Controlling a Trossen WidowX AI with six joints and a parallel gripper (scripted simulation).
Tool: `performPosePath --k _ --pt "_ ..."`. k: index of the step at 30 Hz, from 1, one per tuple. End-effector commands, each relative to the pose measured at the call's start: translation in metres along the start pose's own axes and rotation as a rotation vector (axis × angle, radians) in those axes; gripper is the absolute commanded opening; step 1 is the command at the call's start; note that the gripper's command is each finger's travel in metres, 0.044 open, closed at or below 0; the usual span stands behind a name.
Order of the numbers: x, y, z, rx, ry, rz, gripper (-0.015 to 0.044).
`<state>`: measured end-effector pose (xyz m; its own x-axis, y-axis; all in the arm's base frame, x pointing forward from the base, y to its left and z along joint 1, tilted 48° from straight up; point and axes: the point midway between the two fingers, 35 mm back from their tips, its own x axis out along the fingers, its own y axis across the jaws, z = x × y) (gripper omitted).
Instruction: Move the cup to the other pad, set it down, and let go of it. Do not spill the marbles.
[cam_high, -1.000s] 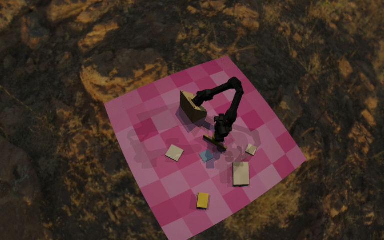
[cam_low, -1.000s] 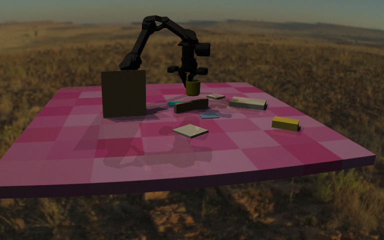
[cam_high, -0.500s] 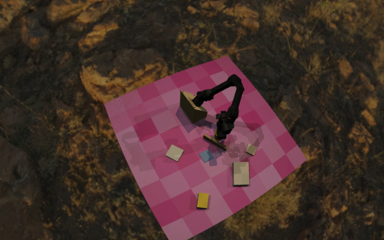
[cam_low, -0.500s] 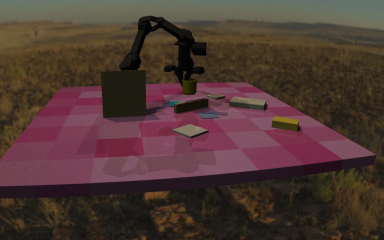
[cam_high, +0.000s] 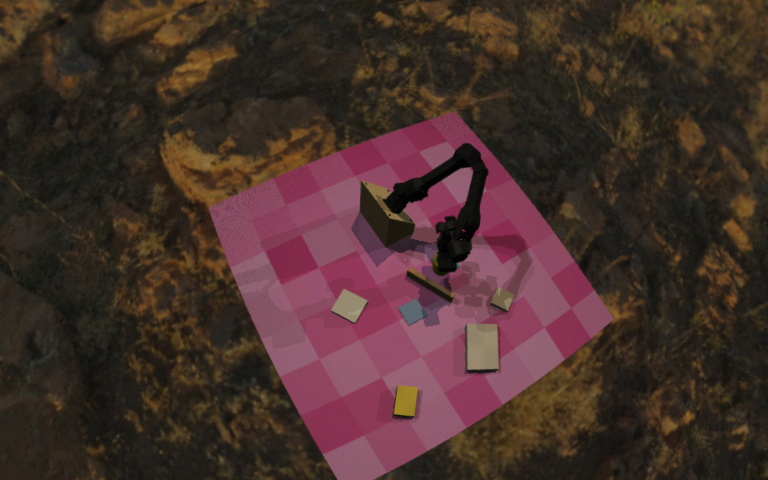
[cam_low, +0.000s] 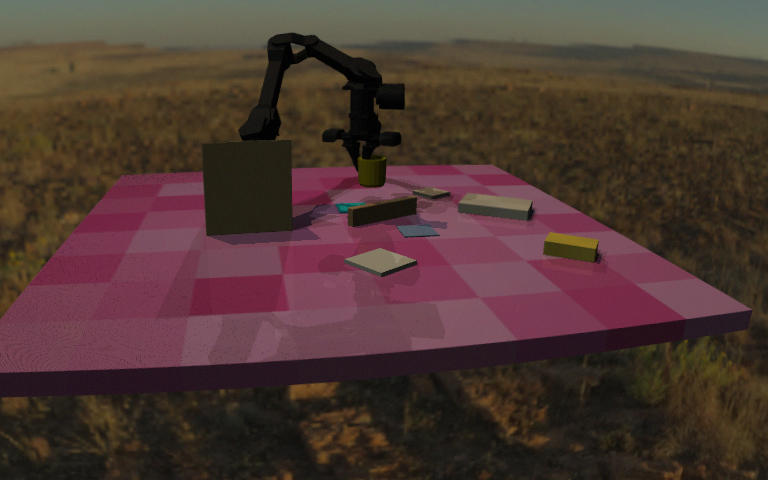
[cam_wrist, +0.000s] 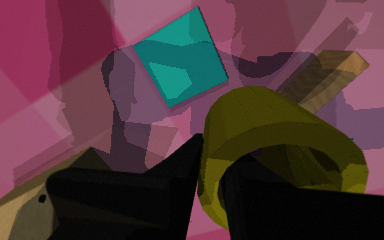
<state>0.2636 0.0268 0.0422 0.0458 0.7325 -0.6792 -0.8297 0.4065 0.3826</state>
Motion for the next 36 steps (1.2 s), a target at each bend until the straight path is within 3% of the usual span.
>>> performPosePath --k 1,36 --pt "0.000 0.007 0.004 0.008 -0.005 0.004 0.0000" --pt "0.001 0.059 0.035 0.009 -0.006 0.007 0.0000"
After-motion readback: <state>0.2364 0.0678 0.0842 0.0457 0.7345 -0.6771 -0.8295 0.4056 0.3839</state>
